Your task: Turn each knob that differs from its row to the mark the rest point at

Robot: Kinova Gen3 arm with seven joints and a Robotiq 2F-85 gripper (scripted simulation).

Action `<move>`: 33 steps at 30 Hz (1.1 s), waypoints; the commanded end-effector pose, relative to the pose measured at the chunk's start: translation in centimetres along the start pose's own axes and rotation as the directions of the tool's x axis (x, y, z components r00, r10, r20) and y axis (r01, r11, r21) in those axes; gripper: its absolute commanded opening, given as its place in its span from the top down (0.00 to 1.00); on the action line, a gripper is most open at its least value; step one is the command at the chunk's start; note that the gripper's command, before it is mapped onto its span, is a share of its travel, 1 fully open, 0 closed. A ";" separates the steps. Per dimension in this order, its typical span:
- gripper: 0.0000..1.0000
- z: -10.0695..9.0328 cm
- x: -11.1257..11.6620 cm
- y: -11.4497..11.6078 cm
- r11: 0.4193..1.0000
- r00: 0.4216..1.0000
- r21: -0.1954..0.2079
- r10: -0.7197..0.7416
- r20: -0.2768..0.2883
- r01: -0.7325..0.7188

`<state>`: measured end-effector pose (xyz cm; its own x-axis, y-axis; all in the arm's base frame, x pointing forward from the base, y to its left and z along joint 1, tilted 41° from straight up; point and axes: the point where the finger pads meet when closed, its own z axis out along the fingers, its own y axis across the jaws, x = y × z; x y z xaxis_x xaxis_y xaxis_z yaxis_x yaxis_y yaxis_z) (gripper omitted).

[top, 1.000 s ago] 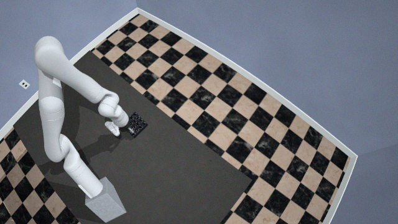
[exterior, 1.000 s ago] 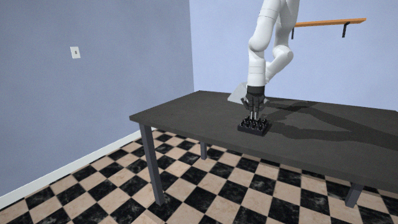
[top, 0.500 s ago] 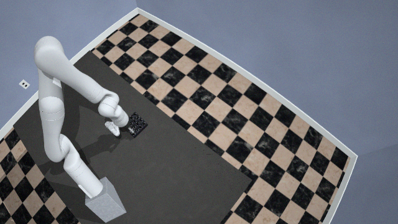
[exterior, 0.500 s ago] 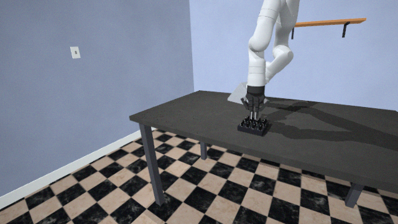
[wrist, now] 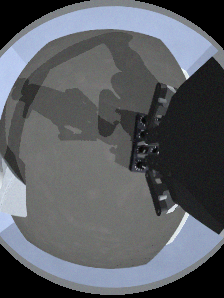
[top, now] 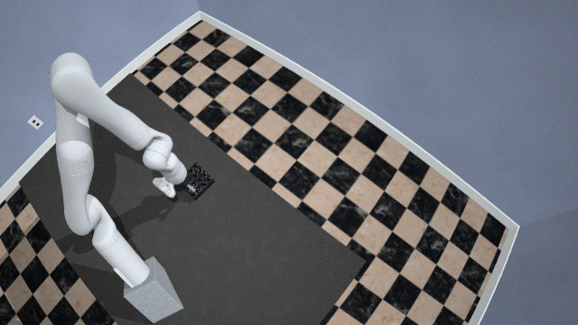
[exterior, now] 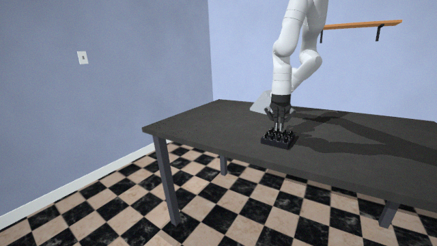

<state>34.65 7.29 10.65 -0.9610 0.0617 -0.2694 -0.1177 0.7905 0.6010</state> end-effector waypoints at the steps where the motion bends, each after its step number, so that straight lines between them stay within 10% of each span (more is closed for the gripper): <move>1: 0.92 0.0 0.0 -0.3 0.999 0.999 0.005 -0.043 0.004 0.043; 23: 0.92 0.0 0.0 -0.2 0.920 0.920 0.005 -0.392 0.001 0.392; 33: 0.92 0.0 0.0 -0.2 0.783 0.783 0.005 -0.622 0.001 0.622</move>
<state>34.65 7.28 10.64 -0.7201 -0.4071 -0.5619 -0.6478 0.6846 0.3342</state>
